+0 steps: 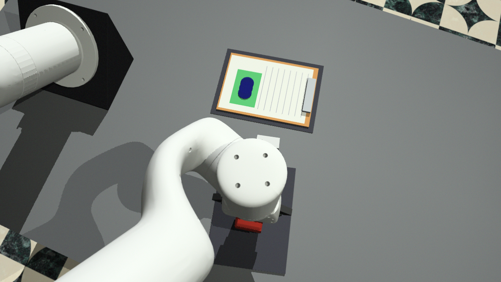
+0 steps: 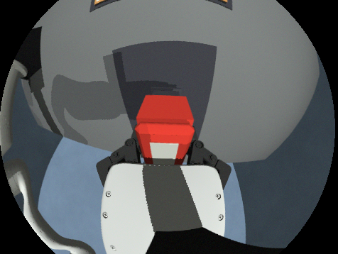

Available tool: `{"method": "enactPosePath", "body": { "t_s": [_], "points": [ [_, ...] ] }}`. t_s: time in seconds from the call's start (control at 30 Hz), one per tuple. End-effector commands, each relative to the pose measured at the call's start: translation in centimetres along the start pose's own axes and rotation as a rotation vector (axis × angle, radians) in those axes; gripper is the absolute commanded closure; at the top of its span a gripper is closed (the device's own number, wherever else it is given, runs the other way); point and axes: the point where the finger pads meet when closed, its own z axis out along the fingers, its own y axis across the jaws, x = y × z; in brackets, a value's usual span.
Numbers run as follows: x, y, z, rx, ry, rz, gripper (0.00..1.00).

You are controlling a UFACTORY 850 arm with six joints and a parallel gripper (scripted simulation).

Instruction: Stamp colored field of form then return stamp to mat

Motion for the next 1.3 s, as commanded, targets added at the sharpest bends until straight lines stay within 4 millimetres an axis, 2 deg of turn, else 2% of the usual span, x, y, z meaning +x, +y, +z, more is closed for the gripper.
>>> {"method": "enactPosePath", "body": {
  "t_s": [0.0,0.6,0.63,1.27],
  "points": [
    [-0.01,0.08,0.60,-0.002,0.000,0.001,0.65],
    [0.00,0.08,1.24,-0.002,0.000,0.001,0.65],
    [0.00,0.08,1.24,-0.002,0.000,0.001,0.03],
    [0.00,0.08,1.24,-0.002,0.000,0.001,0.03]
  ]
}}
